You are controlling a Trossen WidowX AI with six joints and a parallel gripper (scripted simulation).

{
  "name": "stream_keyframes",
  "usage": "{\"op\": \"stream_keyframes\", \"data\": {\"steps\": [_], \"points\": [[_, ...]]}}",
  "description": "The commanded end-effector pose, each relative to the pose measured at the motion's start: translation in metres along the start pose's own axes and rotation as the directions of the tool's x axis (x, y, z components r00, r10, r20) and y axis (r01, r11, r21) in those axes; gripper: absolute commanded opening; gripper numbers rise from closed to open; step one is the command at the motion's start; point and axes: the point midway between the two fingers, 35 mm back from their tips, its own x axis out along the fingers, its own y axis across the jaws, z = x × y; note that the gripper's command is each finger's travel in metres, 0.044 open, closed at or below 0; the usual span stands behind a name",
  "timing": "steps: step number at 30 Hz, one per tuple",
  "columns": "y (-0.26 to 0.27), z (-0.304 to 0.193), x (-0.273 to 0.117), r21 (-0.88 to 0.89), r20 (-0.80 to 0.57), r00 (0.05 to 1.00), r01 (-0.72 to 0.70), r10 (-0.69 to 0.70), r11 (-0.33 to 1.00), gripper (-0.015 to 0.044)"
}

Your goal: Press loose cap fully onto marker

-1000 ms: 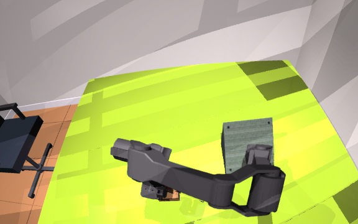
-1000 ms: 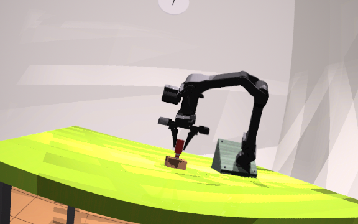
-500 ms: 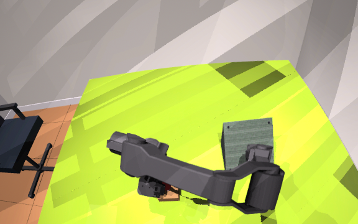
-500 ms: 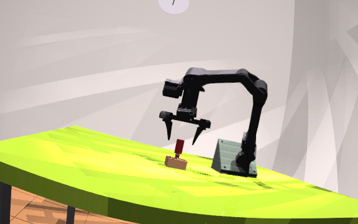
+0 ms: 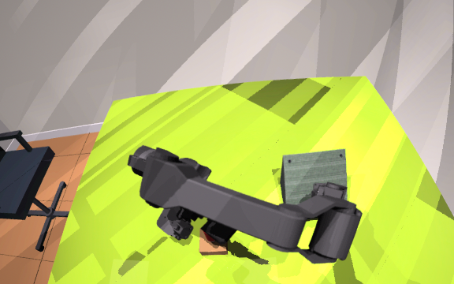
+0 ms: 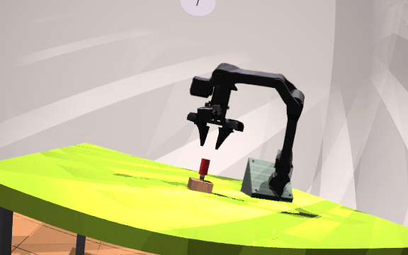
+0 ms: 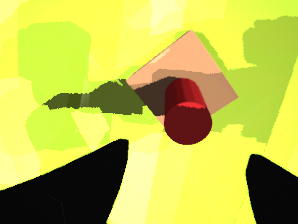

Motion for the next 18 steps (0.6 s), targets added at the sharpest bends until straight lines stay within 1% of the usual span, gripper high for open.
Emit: {"op": "stream_keyframes", "data": {"steps": [1, 4, 5, 7, 18], "points": [[-0.0015, -0.0019, 0.0046, 0.480, -0.006, 1.000, 0.000, 0.004, 0.877, 0.0151], [-0.0017, -0.0017, 0.0067, 0.695, -0.002, 1.000, -0.002, 0.004, 0.719, 0.0072], [-0.0017, -0.0016, 0.0071, 0.727, -0.001, 1.000, -0.002, 0.004, 0.686, 0.0046], [-0.0018, -0.0016, 0.0072, 0.738, -0.001, 1.000, -0.002, 0.004, 0.675, 0.0000], [-0.0018, -0.0016, 0.0072, 0.738, -0.001, 1.000, -0.002, 0.004, 0.675, 0.0000]]}}
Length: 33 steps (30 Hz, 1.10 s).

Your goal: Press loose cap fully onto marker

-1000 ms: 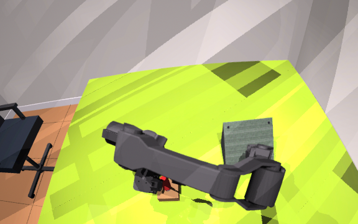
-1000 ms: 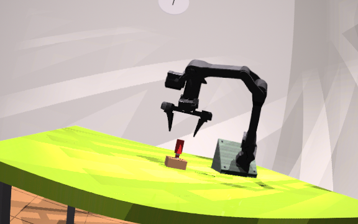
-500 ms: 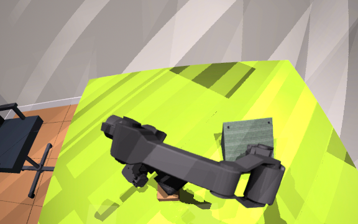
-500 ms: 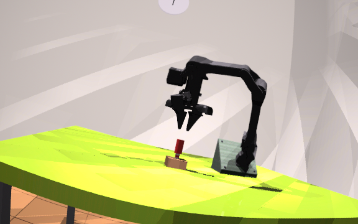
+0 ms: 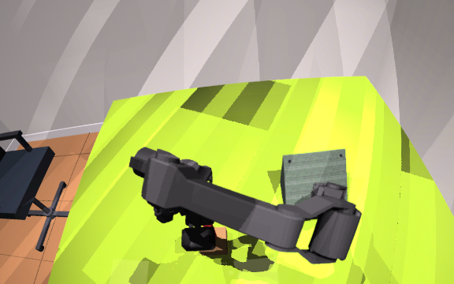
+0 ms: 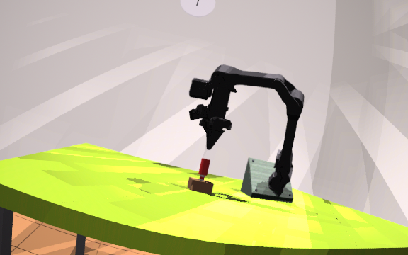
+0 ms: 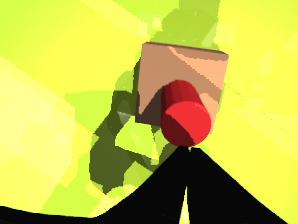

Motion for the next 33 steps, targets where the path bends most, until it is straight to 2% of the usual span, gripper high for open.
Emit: {"op": "stream_keyframes", "data": {"steps": [1, 33], "points": [[0.000, 0.000, 0.001, 0.038, -0.001, 1.000, -0.002, 0.002, 0.999, 0.0000], [0.001, 0.001, 0.041, 0.038, 0.000, 1.000, -0.003, 0.003, 0.999, 0.0000]]}}
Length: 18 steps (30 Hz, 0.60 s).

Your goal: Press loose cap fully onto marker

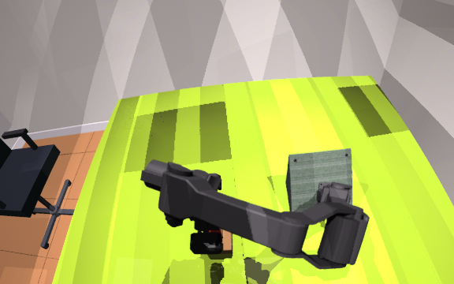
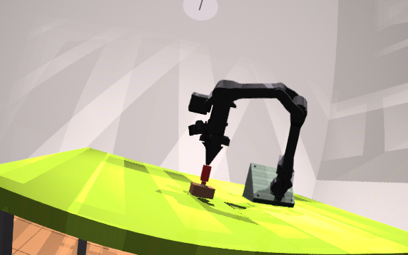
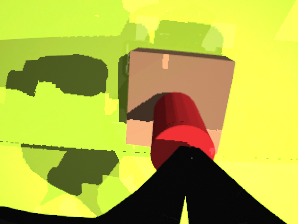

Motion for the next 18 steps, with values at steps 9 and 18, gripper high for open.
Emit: {"op": "stream_keyframes", "data": {"steps": [9, 18], "points": [[0.000, 0.002, -0.010, 0.005, 0.014, 1.000, 0.005, -0.005, 1.000, 0.0000], [0.000, -0.003, -0.087, 0.048, 0.100, 0.994, 0.034, -0.038, 0.998, 0.0000]]}}
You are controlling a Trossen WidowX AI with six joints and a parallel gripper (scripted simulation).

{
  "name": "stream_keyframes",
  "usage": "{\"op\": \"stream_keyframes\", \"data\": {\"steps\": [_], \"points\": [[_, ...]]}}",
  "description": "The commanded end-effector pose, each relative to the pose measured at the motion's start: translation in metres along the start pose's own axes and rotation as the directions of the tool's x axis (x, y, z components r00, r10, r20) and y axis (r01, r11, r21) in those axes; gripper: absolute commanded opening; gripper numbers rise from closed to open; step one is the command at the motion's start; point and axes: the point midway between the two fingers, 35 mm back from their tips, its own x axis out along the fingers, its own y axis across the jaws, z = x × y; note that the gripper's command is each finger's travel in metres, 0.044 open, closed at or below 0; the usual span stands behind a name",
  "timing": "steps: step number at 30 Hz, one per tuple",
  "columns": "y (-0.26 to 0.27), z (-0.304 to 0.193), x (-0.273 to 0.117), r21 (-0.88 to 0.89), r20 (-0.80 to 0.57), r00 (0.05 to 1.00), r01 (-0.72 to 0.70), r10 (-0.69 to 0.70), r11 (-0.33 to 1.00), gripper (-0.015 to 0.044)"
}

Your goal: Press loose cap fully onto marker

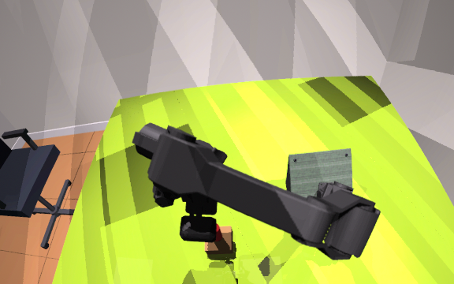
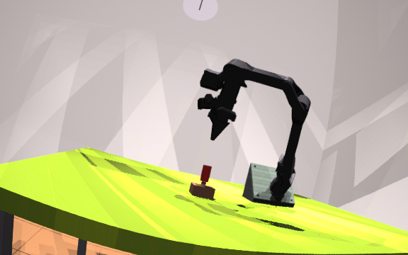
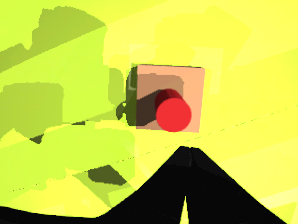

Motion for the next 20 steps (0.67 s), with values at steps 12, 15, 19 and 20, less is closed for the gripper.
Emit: {"op": "stream_keyframes", "data": {"steps": [12, 15, 19, 20], "points": [[0.0019, -0.0023, -0.0072, -0.004, -0.006, 1.000, 0.004, -0.004, 1.000, 0.0315], [0.0019, -0.0023, -0.0072, -0.004, -0.006, 1.000, 0.004, -0.004, 1.000, 0.0394], [0.0019, -0.0023, -0.0072, -0.004, -0.006, 1.000, 0.004, -0.004, 1.000, 0.0440], [0.0019, -0.0023, -0.0072, -0.004, -0.006, 1.000, 0.004, -0.004, 1.000, 0.0440]]}}
